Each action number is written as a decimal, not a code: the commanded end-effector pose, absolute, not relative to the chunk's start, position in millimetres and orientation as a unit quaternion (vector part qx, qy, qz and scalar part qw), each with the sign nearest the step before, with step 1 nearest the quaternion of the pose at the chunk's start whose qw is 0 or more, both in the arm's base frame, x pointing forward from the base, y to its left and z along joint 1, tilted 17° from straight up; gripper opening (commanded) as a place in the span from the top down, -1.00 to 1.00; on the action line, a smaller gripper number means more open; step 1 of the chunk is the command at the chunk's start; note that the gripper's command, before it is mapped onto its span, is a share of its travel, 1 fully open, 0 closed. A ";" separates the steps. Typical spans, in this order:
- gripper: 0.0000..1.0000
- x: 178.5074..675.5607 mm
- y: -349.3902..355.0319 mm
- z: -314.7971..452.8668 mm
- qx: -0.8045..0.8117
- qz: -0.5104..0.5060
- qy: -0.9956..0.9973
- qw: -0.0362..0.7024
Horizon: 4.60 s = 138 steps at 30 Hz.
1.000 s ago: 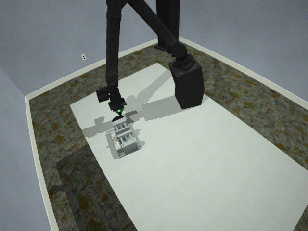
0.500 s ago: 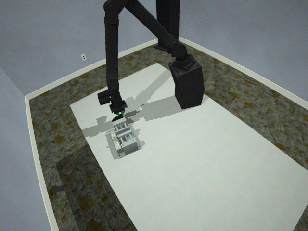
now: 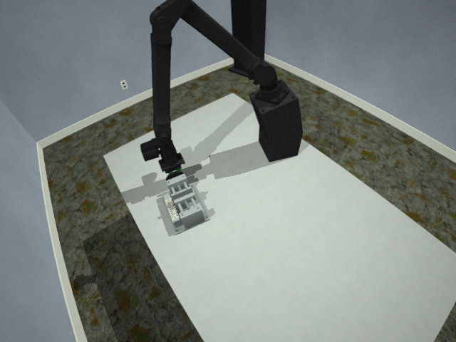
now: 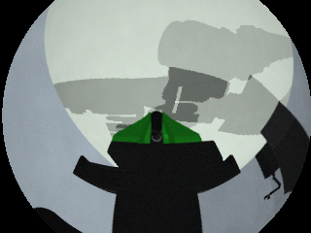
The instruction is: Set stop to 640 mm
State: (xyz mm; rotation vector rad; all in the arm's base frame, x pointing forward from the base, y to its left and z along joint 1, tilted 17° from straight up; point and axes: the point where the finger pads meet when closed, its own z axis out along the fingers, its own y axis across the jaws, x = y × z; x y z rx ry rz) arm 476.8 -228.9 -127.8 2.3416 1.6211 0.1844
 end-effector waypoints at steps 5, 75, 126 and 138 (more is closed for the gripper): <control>0.87 484.4 -235.0 -135.9 0.817 0.054 0.558 0.135; 0.87 542.3 -247.6 -71.5 0.810 0.070 0.560 0.157; 0.87 490.8 -233.8 -45.2 0.812 0.066 0.559 0.154; 0.87 476.3 -229.4 -48.3 0.813 0.063 0.560 0.149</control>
